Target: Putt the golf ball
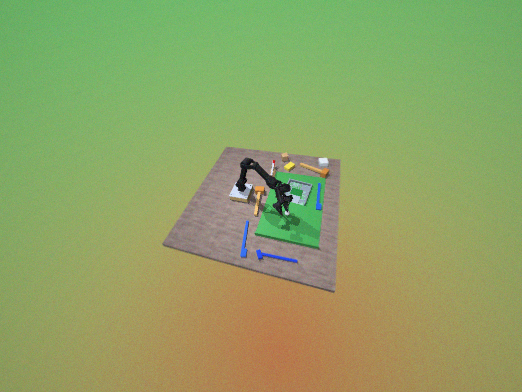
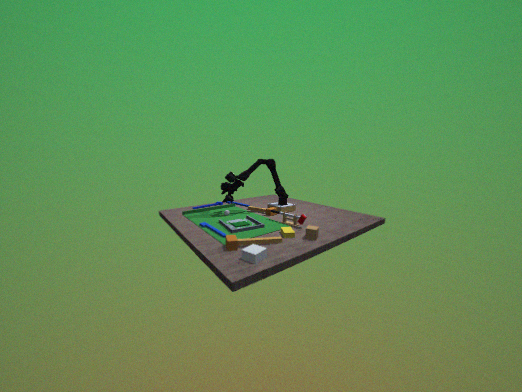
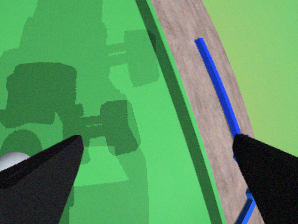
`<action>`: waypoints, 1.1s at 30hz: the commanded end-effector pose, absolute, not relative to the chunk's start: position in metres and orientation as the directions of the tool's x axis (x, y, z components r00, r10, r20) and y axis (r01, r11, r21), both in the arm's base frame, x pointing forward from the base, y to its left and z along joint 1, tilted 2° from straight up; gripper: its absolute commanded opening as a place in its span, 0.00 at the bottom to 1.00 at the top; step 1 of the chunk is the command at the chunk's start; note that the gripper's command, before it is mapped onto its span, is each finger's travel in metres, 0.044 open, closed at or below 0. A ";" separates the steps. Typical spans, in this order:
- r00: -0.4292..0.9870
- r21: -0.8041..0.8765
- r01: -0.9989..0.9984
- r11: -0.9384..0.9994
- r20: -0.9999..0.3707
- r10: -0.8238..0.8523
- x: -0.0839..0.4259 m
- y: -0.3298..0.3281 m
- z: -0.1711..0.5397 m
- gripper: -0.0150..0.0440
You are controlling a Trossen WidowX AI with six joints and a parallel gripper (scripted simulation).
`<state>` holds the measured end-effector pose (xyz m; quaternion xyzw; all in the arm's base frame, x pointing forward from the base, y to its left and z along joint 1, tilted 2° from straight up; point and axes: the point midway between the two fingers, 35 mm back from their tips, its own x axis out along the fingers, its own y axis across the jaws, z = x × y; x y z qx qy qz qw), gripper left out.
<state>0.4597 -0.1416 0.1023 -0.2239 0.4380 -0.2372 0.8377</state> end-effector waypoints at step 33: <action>-0.075 0.008 -0.962 -0.272 -0.969 0.235 0.204 0.196 0.076 1.00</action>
